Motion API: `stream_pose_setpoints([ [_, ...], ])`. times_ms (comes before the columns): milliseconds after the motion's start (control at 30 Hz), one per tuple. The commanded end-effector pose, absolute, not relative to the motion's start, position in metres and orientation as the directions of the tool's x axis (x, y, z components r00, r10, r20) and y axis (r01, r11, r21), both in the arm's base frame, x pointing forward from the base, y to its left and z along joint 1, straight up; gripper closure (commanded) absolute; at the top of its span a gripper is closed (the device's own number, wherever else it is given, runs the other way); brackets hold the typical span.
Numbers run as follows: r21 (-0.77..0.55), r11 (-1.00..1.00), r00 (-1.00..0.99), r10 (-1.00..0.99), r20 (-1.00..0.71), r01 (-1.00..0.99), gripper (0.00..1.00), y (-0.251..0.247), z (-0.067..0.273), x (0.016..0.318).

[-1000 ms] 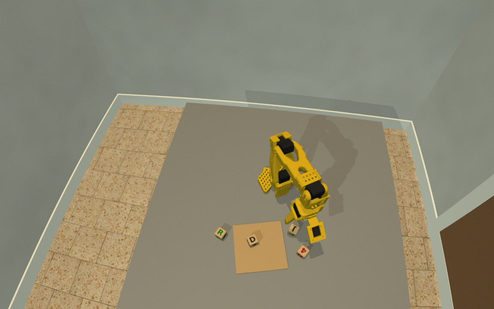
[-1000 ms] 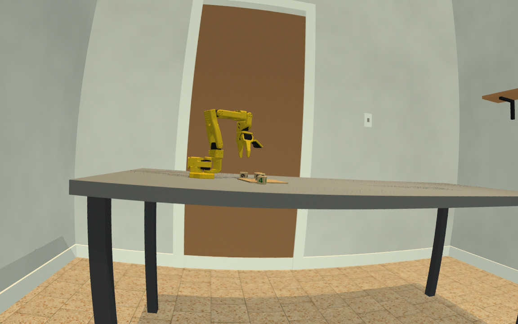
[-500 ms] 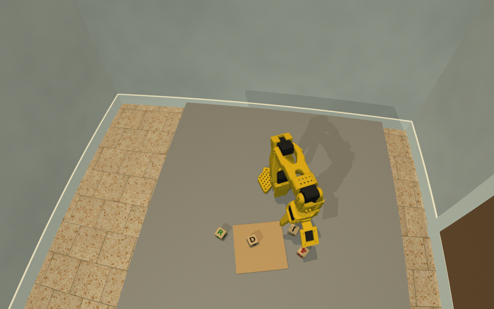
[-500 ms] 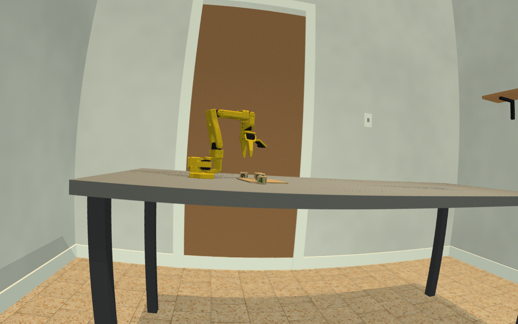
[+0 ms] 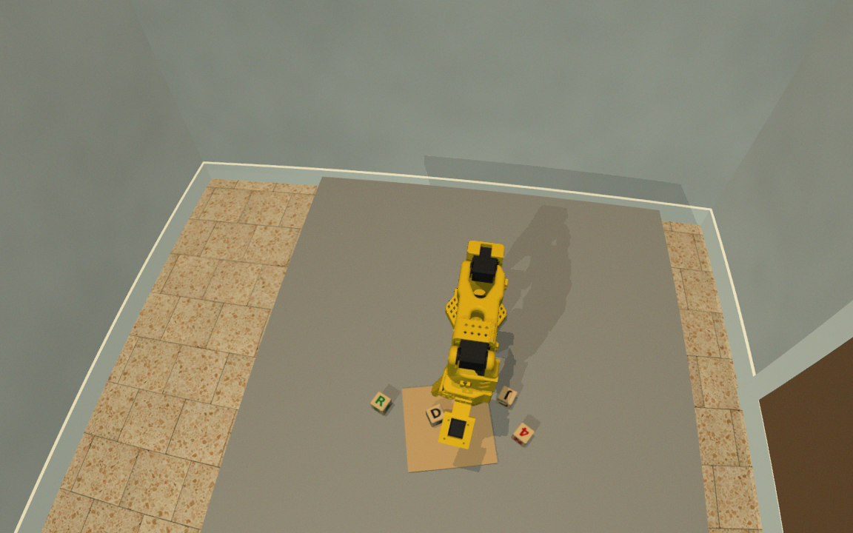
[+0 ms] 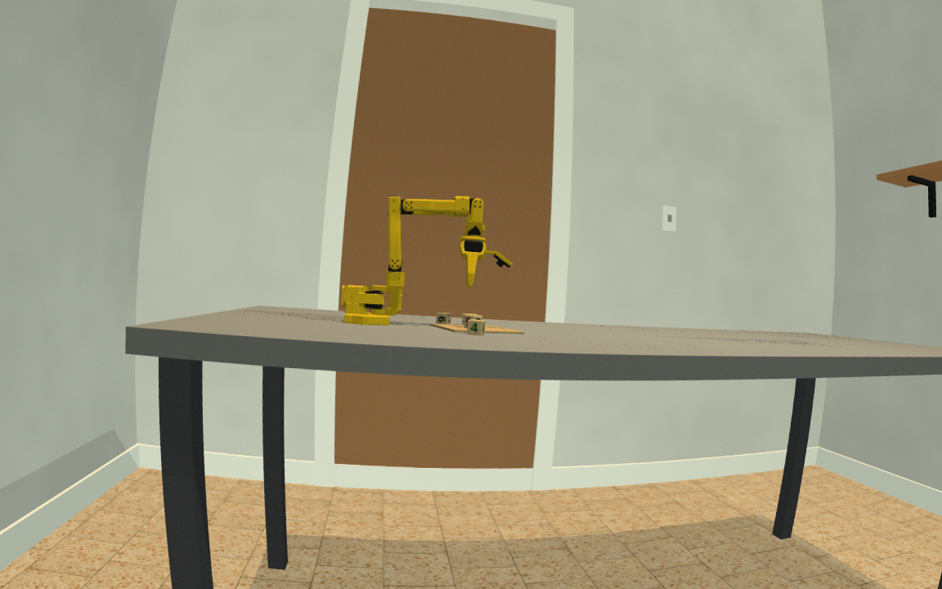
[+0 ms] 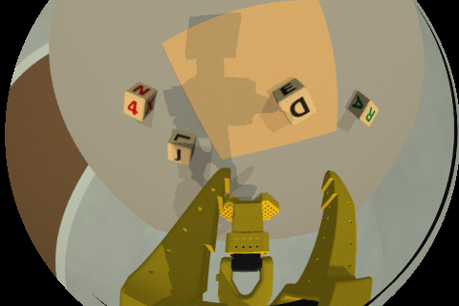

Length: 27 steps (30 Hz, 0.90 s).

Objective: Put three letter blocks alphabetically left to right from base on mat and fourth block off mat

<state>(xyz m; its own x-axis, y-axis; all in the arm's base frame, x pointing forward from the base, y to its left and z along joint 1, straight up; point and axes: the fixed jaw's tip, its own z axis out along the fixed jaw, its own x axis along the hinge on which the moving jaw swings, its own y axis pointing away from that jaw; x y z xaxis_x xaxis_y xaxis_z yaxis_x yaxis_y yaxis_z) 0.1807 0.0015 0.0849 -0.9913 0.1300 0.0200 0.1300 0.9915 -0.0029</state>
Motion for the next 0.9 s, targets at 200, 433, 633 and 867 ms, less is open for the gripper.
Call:
stream_pose_setpoints([
  [200,0.004,0.969,-0.968,0.247,-0.045,0.248,0.68,-0.0233,0.0930,0.1910],
  [433,0.004,0.969,-0.968,0.247,-0.045,0.248,0.68,-0.0233,0.0930,0.1910],
  [633,0.004,0.969,-0.968,0.247,-0.045,0.248,0.68,-0.0233,0.0930,0.1910],
  [867,0.004,0.969,-0.968,0.249,-0.045,0.249,0.68,-0.0235,0.0930,0.1911],
])
